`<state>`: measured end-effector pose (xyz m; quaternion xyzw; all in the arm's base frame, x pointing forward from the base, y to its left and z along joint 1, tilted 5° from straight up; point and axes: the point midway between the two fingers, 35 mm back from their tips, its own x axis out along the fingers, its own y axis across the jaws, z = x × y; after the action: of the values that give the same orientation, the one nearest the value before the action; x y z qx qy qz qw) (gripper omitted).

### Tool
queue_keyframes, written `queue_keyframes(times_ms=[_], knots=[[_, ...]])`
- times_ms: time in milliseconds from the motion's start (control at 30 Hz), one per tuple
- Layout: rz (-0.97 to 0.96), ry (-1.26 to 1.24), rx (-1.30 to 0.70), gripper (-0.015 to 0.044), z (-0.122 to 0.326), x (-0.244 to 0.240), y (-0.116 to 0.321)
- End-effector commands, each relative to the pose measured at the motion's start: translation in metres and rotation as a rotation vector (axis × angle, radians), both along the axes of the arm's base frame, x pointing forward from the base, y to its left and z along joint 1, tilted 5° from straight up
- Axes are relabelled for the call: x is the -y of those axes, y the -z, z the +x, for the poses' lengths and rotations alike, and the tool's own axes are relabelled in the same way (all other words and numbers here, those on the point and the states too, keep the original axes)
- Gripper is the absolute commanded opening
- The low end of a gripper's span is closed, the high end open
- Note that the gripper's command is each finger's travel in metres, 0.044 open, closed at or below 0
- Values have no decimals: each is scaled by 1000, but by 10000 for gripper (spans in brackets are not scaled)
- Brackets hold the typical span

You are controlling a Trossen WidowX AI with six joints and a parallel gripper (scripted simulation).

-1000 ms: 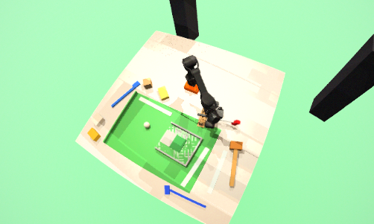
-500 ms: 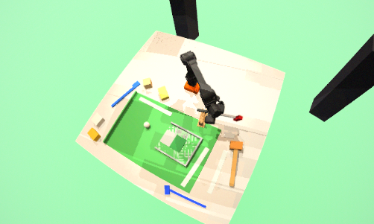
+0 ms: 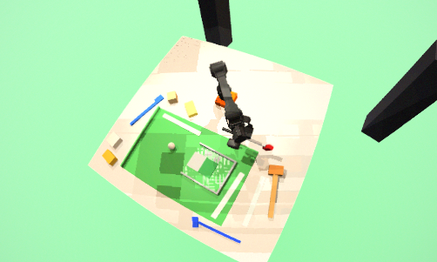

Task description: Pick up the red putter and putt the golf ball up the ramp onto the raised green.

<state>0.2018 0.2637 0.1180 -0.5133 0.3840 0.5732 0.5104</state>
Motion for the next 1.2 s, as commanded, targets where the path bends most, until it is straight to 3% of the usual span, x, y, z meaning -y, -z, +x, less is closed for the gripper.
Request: queue_keyframes(times_ms=[0,500,1167], knots=[[-7,101,5,0,22,16,-2],[-34,432,22,0,84,87,-8],[-32,866,-16,0,130,192,-18]])
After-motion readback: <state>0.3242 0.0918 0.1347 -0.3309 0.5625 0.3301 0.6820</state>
